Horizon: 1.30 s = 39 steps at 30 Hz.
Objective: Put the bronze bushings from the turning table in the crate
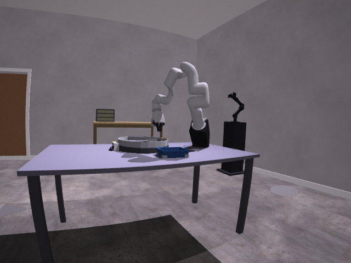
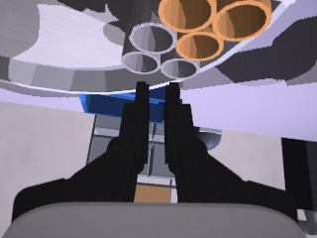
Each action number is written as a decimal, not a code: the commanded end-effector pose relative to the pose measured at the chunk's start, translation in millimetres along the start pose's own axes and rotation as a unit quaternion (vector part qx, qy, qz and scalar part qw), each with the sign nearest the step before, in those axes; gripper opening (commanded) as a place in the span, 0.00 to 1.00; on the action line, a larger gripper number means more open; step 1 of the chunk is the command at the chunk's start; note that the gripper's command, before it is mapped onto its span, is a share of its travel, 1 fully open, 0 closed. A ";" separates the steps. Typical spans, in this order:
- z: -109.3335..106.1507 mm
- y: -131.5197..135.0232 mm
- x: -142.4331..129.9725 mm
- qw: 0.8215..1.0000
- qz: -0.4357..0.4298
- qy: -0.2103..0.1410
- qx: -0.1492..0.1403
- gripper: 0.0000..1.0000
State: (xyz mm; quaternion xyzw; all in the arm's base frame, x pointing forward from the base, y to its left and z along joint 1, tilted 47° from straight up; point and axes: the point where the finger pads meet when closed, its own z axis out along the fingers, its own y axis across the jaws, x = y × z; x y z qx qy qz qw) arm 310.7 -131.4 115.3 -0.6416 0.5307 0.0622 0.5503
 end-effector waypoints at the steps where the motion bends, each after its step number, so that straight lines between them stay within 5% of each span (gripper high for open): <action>1: 6.6 -0.7 8.0 0.997 0.057 -0.056 0.021 0.10; 15: 18.8 1.6 19.8 0.980 0.150 -0.120 0.053 0.10; 39: 18.7 0.4 21.5 0.979 0.153 -0.120 0.052 0.10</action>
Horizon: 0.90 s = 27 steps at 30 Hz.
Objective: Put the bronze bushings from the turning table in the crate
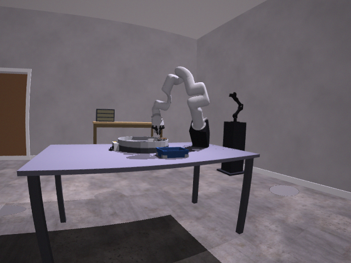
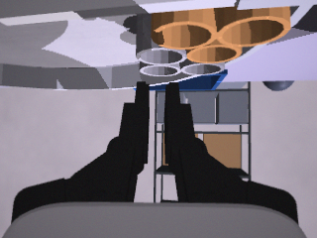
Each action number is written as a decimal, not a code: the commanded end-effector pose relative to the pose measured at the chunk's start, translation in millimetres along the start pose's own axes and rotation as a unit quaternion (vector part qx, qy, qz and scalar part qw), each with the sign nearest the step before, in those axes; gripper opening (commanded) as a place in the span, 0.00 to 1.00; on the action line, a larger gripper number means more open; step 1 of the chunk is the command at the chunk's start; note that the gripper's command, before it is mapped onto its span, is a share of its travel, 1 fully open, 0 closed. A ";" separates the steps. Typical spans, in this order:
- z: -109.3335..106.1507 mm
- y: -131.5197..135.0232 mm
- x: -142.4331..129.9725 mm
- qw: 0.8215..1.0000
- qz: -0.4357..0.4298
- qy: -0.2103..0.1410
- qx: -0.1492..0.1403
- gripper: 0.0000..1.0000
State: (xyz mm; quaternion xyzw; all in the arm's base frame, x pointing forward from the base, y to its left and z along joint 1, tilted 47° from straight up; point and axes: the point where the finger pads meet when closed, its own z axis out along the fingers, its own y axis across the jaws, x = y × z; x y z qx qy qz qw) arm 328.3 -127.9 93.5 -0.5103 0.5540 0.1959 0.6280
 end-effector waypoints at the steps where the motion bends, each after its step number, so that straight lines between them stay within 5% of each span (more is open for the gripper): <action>1: -1.5 -1.5 0.9 1.000 0.000 0.002 0.000 0.10; 27: 16.1 -1.6 15.7 1.000 0.000 0.002 0.000 0.10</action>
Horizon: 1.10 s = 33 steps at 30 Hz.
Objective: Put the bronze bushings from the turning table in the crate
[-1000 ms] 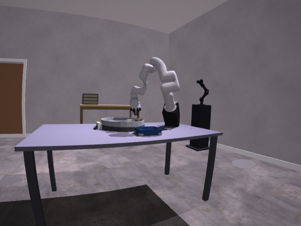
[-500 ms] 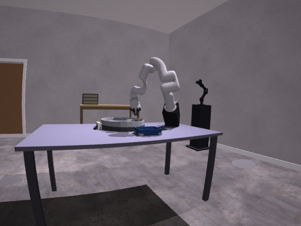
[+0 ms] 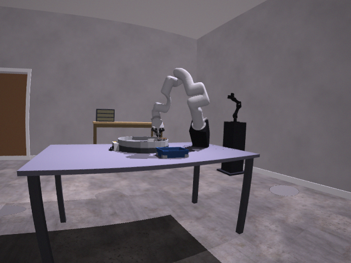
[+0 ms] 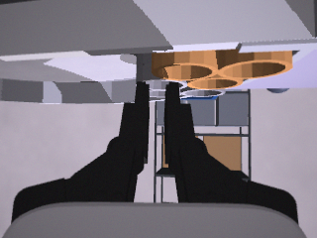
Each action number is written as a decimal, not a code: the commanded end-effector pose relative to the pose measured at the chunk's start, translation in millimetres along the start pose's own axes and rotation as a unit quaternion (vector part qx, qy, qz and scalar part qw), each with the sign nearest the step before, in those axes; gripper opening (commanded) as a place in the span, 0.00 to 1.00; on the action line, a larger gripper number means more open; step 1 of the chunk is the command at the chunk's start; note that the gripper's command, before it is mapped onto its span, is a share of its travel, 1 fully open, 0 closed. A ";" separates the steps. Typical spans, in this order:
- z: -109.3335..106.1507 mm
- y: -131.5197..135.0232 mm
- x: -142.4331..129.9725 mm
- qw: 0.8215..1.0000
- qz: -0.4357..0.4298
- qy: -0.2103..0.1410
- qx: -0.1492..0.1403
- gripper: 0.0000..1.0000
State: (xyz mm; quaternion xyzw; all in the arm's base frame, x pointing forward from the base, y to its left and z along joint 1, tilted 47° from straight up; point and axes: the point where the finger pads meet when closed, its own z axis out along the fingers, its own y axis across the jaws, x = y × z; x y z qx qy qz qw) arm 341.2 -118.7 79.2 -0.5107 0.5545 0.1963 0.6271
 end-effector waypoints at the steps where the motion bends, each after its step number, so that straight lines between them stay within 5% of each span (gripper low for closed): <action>1: -0.2 -0.9 1.8 1.000 -0.001 0.002 0.001 0.10; 31: 9.4 -1.0 9.8 1.000 -0.001 0.002 0.001 0.10; 32: 9.4 -1.0 9.8 1.000 -0.001 0.002 0.001 0.00; 33: 9.4 -1.0 9.8 1.000 -0.001 0.002 0.001 0.00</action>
